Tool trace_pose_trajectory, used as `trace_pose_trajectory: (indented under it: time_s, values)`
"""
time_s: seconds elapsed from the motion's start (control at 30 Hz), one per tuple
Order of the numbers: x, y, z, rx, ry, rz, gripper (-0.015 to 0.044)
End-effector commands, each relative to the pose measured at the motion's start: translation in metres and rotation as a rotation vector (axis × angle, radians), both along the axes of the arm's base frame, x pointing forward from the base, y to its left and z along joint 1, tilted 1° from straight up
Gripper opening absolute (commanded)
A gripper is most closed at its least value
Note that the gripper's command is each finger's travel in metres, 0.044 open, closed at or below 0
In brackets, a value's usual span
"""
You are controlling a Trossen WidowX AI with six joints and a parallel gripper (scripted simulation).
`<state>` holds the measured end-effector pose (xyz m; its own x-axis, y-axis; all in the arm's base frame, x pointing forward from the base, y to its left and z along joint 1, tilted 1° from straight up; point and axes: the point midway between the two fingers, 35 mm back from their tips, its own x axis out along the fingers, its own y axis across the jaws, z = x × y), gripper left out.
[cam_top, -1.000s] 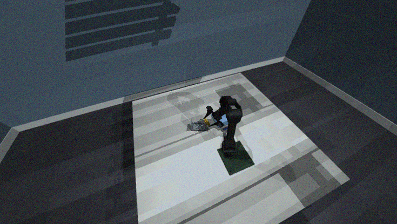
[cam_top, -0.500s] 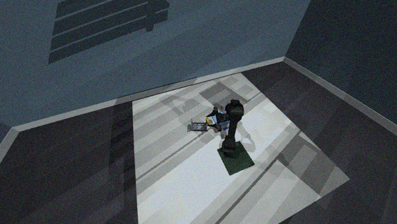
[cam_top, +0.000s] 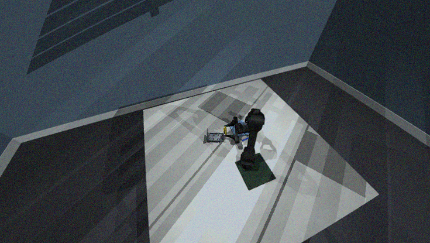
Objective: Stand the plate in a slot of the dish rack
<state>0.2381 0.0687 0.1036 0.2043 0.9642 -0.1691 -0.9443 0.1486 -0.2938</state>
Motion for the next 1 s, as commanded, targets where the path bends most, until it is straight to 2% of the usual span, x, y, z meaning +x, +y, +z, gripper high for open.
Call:
trace_pose_trajectory:
  time_s: [0.0,0.47,0.97]
  values:
    - [0.0,0.002,-0.004,0.005,0.007,-0.004,0.0]
    - [0.006,0.016,-0.028,-0.005,-0.004,-0.001,0.0]
    - [0.01,0.031,-0.03,-0.012,-0.007,0.001,0.0]
